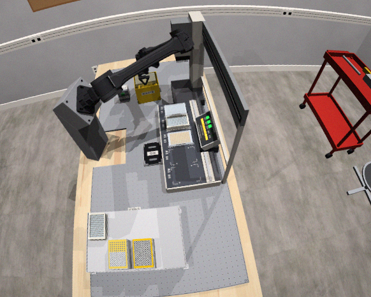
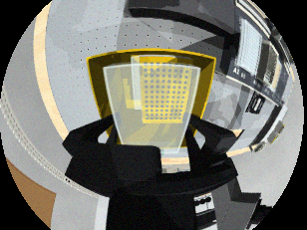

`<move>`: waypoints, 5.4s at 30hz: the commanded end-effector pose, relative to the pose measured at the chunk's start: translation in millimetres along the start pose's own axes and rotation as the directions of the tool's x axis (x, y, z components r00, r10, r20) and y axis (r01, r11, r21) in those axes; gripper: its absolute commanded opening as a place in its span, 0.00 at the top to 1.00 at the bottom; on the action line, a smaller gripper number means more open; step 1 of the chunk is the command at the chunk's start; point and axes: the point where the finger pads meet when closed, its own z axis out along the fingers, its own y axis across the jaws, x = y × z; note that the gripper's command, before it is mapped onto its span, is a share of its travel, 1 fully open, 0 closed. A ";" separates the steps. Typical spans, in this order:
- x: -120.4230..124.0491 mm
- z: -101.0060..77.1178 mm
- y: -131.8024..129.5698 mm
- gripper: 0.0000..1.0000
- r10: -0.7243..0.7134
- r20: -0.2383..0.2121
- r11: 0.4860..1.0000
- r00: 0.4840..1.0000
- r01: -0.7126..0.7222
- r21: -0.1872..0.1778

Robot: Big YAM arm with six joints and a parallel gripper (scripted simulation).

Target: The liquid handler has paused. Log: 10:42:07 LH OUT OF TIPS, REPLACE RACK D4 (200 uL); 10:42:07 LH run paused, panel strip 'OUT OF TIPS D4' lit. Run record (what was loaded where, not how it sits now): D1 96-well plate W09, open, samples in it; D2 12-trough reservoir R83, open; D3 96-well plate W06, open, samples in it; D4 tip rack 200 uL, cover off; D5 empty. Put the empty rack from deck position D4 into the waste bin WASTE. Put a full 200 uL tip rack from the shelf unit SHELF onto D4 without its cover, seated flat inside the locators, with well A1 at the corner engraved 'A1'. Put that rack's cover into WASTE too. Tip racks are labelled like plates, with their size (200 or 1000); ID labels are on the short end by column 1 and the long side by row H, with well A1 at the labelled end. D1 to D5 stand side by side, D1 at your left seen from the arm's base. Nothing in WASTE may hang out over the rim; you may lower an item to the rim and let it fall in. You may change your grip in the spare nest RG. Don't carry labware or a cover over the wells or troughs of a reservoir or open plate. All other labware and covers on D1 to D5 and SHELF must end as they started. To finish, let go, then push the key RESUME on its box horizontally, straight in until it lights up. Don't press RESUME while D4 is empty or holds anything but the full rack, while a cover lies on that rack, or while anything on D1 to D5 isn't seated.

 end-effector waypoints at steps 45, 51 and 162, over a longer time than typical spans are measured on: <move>-5.4 -2.7 6.1 0.00 0.002 0.010 1.000 1.000 -0.002 -0.011; -5.4 -2.7 6.1 0.00 0.002 0.010 1.000 1.000 -0.002 -0.011; -6.6 -102.5 7.0 0.00 0.007 0.010 1.000 1.000 -0.006 -0.014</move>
